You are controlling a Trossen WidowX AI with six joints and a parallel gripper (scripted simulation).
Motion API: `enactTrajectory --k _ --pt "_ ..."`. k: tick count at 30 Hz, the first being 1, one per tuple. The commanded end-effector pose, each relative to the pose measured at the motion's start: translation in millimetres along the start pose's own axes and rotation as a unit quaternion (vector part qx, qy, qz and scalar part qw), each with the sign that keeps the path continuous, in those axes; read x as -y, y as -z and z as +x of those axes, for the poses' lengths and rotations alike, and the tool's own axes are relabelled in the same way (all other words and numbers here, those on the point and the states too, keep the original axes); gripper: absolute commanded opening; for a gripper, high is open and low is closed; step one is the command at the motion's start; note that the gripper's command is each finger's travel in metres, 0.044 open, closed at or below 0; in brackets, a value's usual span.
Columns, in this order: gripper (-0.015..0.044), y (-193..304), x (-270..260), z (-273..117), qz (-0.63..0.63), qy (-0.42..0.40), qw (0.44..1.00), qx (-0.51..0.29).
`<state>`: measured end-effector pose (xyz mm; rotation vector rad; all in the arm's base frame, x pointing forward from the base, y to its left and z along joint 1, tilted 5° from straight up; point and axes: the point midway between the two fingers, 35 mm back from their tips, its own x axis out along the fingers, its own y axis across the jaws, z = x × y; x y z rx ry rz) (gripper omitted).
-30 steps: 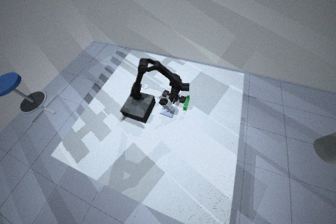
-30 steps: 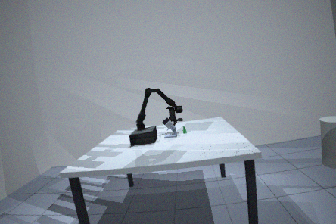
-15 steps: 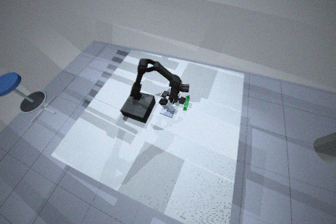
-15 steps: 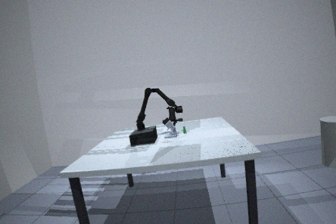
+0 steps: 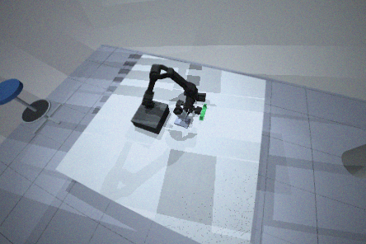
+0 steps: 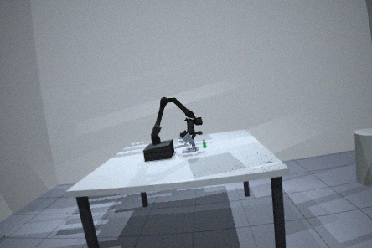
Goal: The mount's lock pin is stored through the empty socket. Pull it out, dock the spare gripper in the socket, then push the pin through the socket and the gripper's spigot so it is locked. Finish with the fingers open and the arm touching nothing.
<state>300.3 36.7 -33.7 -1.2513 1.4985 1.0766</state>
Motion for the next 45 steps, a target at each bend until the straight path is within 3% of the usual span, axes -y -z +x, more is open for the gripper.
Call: enactTrajectory --k 1,5,13,45 --pt "0.0 4 1 1 -0.002 0.001 1.0 -0.003" --pt "0.0 4 1 1 -0.002 0.001 1.0 -0.003" --pt "0.02 2 0 1 0.0 -0.001 1.0 0.0" --pt "0.02 -23 -1 -57 -0.008 0.0 1.0 -0.007"
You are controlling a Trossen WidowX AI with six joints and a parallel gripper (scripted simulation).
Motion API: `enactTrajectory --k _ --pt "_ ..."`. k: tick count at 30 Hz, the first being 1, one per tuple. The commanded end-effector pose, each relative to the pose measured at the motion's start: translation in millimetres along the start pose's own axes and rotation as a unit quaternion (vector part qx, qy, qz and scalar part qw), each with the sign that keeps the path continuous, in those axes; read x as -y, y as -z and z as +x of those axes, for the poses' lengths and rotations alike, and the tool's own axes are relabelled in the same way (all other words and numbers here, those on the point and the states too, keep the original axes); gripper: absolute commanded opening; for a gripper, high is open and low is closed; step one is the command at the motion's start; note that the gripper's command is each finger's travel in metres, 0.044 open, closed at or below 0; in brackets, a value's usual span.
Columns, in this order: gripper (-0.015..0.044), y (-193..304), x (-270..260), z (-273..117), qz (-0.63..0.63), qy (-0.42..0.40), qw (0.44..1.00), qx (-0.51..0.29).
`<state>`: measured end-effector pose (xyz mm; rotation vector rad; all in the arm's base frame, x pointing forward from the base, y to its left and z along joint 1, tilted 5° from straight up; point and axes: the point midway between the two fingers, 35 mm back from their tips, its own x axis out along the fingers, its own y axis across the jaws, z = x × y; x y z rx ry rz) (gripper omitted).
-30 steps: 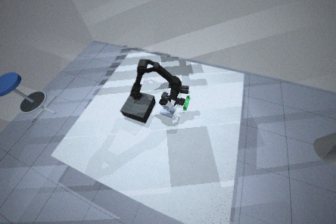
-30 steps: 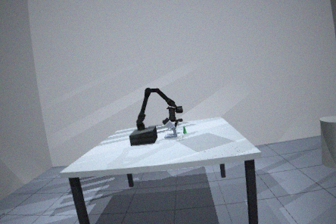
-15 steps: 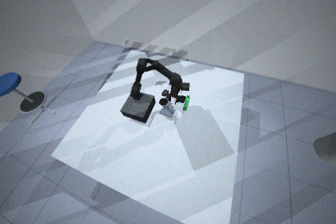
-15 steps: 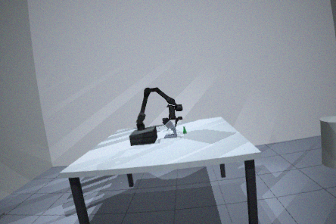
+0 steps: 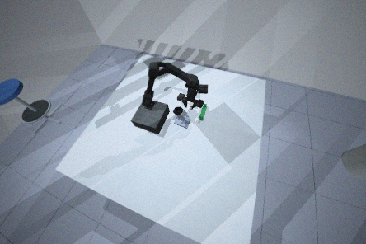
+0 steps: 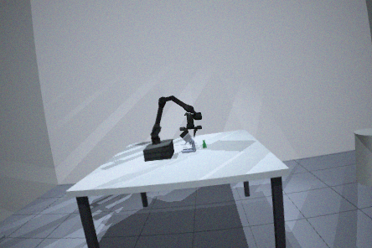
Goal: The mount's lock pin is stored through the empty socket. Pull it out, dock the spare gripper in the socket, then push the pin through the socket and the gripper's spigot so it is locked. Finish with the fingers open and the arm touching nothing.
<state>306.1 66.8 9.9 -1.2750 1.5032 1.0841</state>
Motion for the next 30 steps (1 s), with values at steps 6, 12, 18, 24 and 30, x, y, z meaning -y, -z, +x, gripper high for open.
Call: enactTrajectory --k 6,12,18,24,30 --pt "0.02 -9 0 -20 -0.001 0.001 1.0 -0.001" --pt "0.02 -14 0 -33 -0.003 0.002 1.0 -0.003" --pt "0.0252 -14 1 -34 -0.005 0.003 1.0 -0.004" --pt "0.041 -14 1 -34 -0.005 0.003 1.0 -0.004" --pt "0.044 -14 1 -34 -0.005 0.003 1.0 -0.004"
